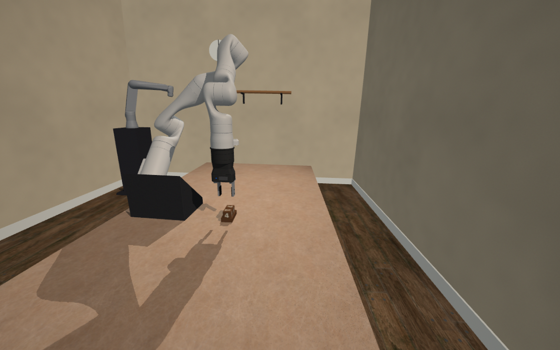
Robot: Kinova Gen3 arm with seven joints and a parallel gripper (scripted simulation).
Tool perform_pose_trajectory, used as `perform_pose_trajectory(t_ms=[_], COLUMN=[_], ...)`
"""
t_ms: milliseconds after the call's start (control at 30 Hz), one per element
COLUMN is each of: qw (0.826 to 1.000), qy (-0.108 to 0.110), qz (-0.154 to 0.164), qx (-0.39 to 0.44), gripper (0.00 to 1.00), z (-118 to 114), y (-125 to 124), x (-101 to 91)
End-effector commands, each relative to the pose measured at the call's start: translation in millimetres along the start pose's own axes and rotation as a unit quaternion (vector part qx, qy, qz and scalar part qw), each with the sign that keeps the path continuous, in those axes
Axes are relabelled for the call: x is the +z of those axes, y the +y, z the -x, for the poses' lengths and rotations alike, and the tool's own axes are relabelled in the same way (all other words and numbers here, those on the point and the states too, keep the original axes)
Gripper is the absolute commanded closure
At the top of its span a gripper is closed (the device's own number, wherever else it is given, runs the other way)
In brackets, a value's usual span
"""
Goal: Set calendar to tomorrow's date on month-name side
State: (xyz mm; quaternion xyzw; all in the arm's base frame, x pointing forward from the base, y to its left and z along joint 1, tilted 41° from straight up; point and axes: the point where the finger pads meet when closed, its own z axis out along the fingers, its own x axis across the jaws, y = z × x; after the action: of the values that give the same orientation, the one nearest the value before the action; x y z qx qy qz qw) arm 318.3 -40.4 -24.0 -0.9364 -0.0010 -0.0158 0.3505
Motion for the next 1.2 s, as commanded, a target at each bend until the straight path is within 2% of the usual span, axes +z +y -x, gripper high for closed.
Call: perform_pose_trajectory(t_ms=[0,1167], qw=[1.0,1.0], qy=[0.001,0.0], qz=[0.001,0.0], qx=[0.0,0.0], gripper=[0.13,0.13], z=[-0.3,-0.4], y=[0.4,0.3], x=[-0.6,3.0])
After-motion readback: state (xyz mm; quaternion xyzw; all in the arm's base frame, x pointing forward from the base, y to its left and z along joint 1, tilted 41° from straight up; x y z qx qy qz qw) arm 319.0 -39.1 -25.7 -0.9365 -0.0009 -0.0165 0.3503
